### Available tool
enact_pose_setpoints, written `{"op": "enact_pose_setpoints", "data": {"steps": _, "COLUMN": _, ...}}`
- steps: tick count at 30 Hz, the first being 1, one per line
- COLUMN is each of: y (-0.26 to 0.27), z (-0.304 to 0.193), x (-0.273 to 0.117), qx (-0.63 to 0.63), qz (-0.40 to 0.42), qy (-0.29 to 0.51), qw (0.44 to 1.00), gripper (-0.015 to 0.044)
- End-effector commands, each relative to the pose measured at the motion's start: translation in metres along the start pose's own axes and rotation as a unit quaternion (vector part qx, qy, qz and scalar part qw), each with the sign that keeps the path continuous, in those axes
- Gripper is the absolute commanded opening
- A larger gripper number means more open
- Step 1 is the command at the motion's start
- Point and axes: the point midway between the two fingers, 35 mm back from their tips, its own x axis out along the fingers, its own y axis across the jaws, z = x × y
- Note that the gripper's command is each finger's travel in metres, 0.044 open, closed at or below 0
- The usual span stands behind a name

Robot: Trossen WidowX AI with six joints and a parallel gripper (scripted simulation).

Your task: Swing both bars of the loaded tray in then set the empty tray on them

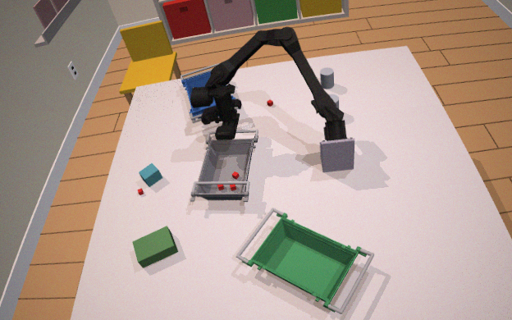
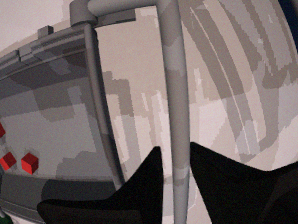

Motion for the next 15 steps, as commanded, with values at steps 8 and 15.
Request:
{"op": "enact_pose_setpoints", "data": {"steps": 8, "y": 0.012, "z": -0.001, "x": -0.018, "qx": -0.003, "qz": -0.001, "qy": 0.0, "qw": 1.0, "gripper": 0.0089}}
{"op": "enact_pose_setpoints", "data": {"steps": 15, "y": 0.03, "z": -0.001, "x": -0.029, "qx": -0.003, "qz": -0.001, "qy": 0.0, "qw": 1.0, "gripper": 0.0089}}
